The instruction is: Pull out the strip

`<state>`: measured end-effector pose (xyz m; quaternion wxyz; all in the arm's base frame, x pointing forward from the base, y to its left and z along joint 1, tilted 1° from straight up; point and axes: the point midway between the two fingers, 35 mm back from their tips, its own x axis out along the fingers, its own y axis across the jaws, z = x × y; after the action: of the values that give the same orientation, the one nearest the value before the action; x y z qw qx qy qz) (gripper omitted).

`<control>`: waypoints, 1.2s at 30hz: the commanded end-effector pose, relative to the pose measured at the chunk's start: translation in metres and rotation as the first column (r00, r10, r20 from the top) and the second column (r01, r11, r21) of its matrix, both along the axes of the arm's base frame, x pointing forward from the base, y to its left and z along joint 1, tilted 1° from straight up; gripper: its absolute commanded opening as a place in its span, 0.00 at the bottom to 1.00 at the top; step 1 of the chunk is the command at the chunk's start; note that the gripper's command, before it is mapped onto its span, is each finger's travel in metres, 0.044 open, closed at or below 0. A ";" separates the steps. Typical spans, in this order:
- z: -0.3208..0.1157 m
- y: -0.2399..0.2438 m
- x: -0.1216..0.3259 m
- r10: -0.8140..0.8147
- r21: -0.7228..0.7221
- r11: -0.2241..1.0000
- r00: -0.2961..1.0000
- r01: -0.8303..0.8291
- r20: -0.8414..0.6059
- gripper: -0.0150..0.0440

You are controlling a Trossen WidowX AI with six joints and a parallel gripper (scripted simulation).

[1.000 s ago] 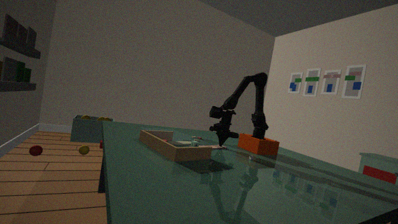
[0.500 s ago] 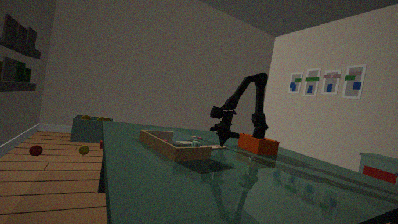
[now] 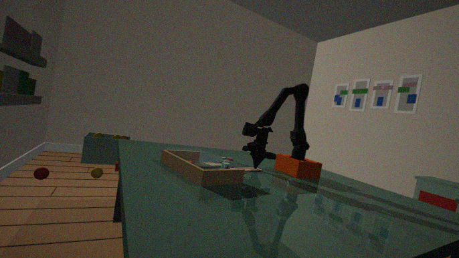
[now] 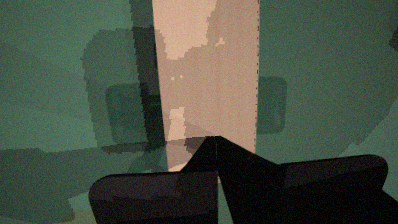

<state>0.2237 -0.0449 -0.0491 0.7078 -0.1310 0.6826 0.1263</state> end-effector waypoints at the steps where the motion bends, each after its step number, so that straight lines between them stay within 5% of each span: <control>1: -0.005 0.002 -0.012 0.004 0.003 1.000 0.999 -0.004 -0.037 0.25; 9: 0.043 0.000 0.002 0.004 0.002 1.000 0.999 -0.004 -0.035 0.25; 15: 0.043 0.009 0.024 -0.157 0.004 0.988 0.987 0.157 -0.034 0.52; 26: 0.048 0.026 0.067 -0.162 0.006 0.987 0.986 0.162 -0.031 1.00; 36: 0.054 0.043 0.105 -0.161 0.008 0.987 0.986 0.162 -0.028 1.00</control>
<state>0.3187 -0.0055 0.0037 0.7064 -0.0719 0.7002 0.0749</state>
